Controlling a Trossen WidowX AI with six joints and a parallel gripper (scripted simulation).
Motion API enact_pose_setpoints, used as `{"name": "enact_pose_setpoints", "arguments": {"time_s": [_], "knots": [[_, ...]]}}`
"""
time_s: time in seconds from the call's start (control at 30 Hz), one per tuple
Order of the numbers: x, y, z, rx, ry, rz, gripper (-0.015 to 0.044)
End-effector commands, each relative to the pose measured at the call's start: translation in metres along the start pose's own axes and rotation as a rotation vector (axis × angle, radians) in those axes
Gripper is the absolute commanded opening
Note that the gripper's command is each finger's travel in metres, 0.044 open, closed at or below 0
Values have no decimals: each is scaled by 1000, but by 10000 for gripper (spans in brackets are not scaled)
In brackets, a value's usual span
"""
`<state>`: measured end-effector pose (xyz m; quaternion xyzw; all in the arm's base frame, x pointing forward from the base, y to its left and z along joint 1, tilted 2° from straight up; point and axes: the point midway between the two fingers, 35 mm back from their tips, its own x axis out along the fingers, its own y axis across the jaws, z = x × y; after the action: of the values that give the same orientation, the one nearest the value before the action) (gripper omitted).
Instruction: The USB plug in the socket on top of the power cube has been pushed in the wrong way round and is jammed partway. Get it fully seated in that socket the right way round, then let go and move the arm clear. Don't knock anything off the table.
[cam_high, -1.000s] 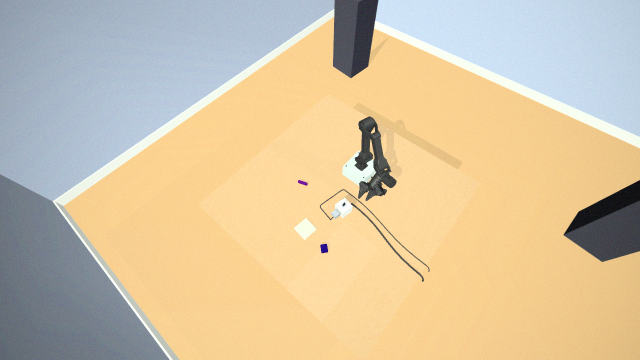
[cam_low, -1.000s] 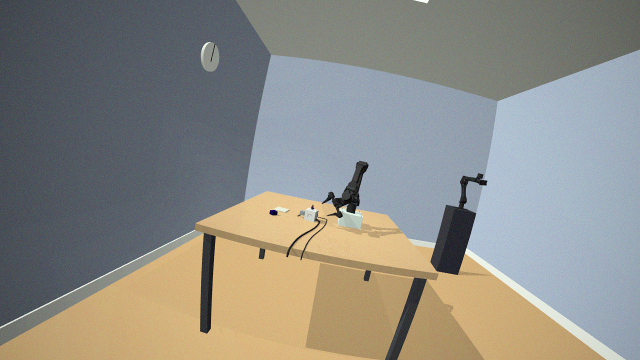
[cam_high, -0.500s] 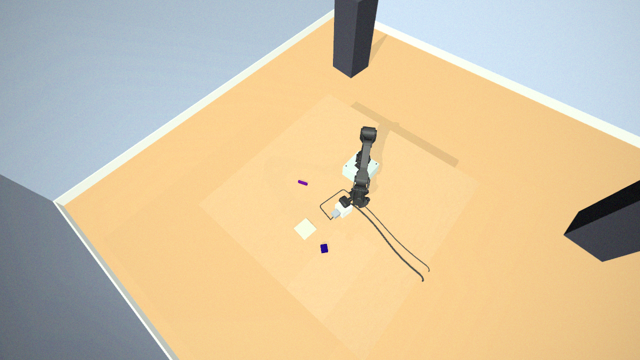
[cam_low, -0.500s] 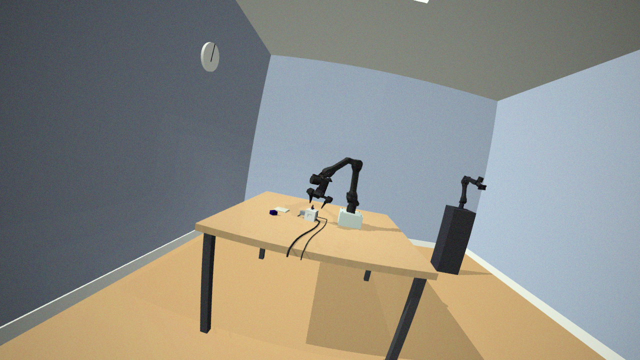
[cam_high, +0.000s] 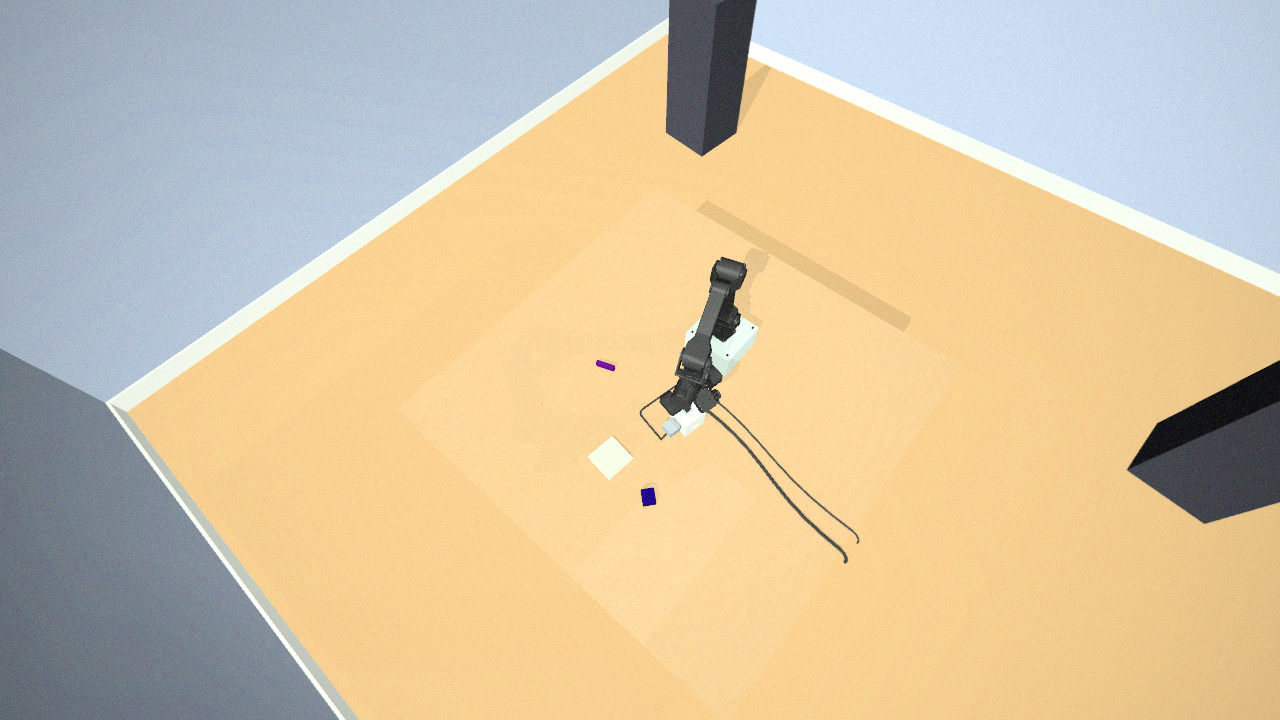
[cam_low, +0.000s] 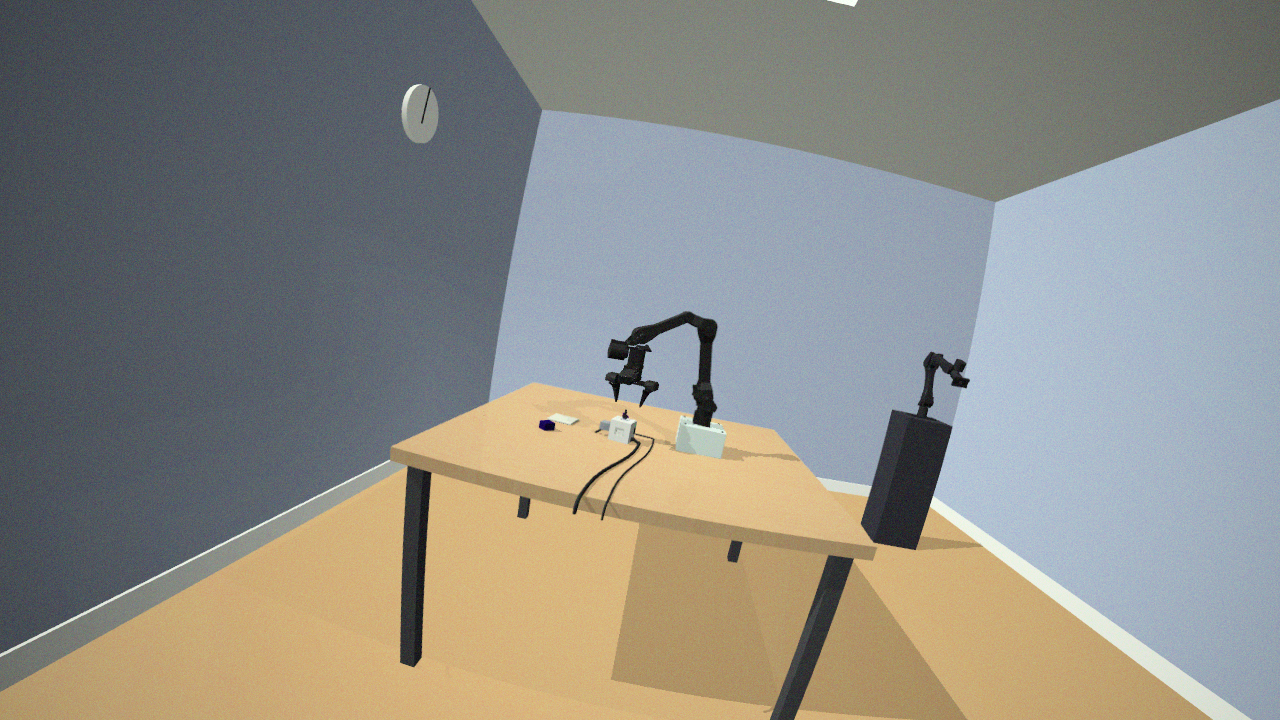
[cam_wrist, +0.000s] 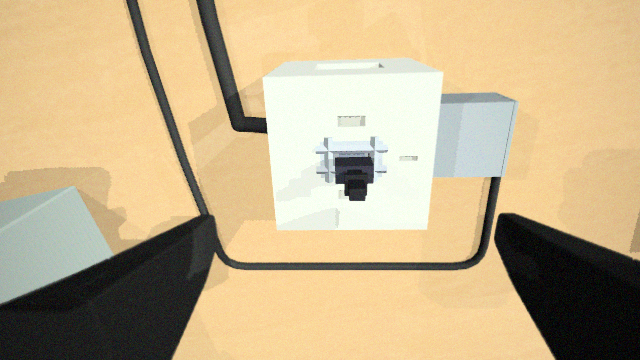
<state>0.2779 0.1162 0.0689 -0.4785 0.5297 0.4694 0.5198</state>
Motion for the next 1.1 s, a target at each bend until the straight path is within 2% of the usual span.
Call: {"name": "enact_pose_setpoints", "arguments": {"time_s": [0.0,1.07], "knots": [[0,-2,1,-3,-11,-1,440],[27,-2,2,-3,-11,-1,440]]}}
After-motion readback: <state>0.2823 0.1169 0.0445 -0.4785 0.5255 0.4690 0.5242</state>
